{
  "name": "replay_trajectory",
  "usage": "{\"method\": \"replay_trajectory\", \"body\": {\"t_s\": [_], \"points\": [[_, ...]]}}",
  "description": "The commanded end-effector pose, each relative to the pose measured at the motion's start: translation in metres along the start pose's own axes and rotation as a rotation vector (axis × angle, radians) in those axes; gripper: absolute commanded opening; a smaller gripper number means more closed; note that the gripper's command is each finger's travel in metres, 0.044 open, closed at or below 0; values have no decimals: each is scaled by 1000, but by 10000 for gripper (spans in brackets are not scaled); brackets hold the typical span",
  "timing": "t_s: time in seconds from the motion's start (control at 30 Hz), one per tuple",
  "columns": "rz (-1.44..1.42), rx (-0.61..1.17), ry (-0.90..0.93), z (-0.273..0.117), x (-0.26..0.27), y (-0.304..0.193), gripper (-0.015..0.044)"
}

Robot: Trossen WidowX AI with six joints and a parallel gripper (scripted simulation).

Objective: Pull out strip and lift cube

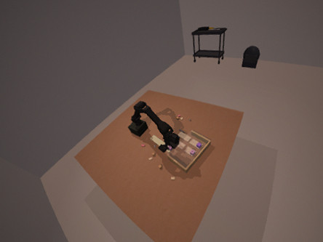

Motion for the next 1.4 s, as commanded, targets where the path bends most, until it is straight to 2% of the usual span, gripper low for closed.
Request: {"method": "replay_trajectory", "body": {"t_s": [0.0, 0.17, 0.3, 0.53, 0.67, 1.17, 1.37], "points": [[1, 0, 0, 7, 0, 0, 250], [1, 0, 0, 11, 0, -1, 250], [1, 2, -1, 9, 0, -1, 145], [1, 2, -1, 9, 0, -1, 98], [1, 2, -1, 7, -1, -3, 0], [1, 5, -1, -30, -13, -54, 0], [1, 5, -1, -33, -15, -61, 0]]}}
Point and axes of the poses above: the point midway between the two fingers, 35 mm back from their tips, its own z axis out along the fingers, its own x axis across the jaws, y = z × x, the point moved 9 cm from there along -z, back along the fingers, and after that the axes turned 12 degrees about z, right-handed, at the moved point
